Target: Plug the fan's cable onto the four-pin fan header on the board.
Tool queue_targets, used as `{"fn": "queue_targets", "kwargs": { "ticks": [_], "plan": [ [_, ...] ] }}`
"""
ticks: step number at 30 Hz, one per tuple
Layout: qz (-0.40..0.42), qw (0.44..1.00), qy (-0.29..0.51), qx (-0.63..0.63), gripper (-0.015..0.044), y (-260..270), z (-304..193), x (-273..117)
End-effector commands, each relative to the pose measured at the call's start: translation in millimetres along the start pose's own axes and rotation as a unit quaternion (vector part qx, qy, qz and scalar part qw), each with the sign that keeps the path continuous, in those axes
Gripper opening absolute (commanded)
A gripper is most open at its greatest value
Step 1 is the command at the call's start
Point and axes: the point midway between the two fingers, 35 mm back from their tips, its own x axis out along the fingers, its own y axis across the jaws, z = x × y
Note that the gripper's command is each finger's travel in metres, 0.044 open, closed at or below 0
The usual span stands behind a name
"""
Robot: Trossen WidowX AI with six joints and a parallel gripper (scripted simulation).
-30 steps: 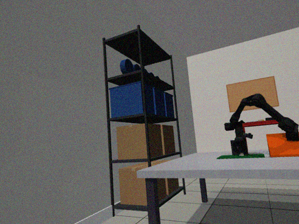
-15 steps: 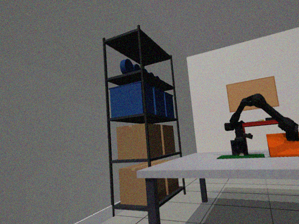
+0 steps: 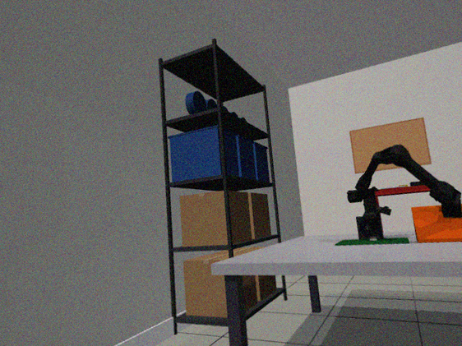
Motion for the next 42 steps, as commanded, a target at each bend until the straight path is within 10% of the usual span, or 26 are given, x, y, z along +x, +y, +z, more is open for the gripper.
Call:
{"fn": "queue_targets", "kwargs": {
  "ticks": [1,42],
  "plan": [
    [-0.002,1.000,0.000,0.004,0.0000,-0.8,1.3,1.4],
    [-0.002,1.000,0.000,0.003,0.0000,-1.1,0.9,17.4]
  ]
}}
